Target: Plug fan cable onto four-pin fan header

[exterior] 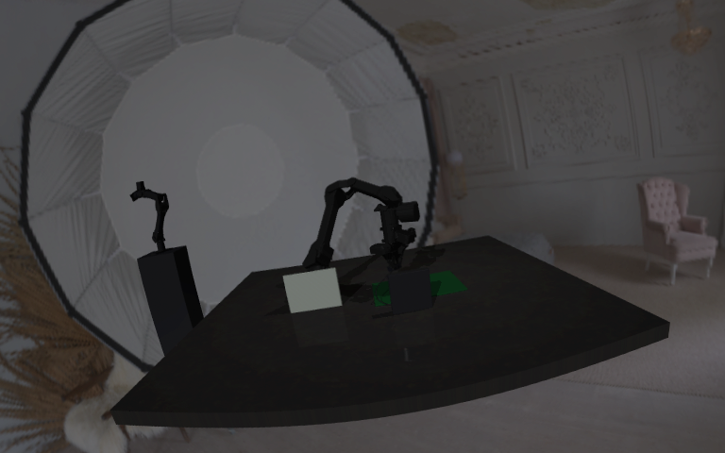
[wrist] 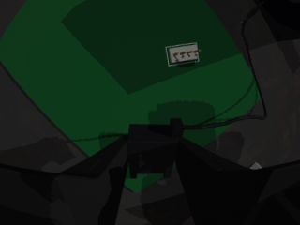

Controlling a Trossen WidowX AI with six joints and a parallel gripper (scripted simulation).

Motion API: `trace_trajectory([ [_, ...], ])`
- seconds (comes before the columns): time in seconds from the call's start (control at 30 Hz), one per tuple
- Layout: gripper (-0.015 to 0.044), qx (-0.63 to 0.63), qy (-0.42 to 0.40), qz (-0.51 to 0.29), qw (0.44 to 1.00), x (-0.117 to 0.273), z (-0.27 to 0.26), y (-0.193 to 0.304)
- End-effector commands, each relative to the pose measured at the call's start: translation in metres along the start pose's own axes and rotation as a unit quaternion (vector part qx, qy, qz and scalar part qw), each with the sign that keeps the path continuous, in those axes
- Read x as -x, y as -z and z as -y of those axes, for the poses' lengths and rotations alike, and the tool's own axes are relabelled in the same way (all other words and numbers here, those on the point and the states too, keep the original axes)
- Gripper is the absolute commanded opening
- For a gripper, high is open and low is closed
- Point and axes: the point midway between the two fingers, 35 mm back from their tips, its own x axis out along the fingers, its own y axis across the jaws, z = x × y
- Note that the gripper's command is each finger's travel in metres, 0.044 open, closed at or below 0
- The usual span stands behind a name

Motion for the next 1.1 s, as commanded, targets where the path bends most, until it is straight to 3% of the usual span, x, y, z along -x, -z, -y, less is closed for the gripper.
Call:
trace_trajectory([
  [0.0, 0.0000, 0.010, 0.007, 0.002, 1.000, -0.001, 0.001, 0.000],
  [1.07, 0.0000, 0.028, 0.172, 0.151, 0.973, -0.040, 0.020, 0.004],
])
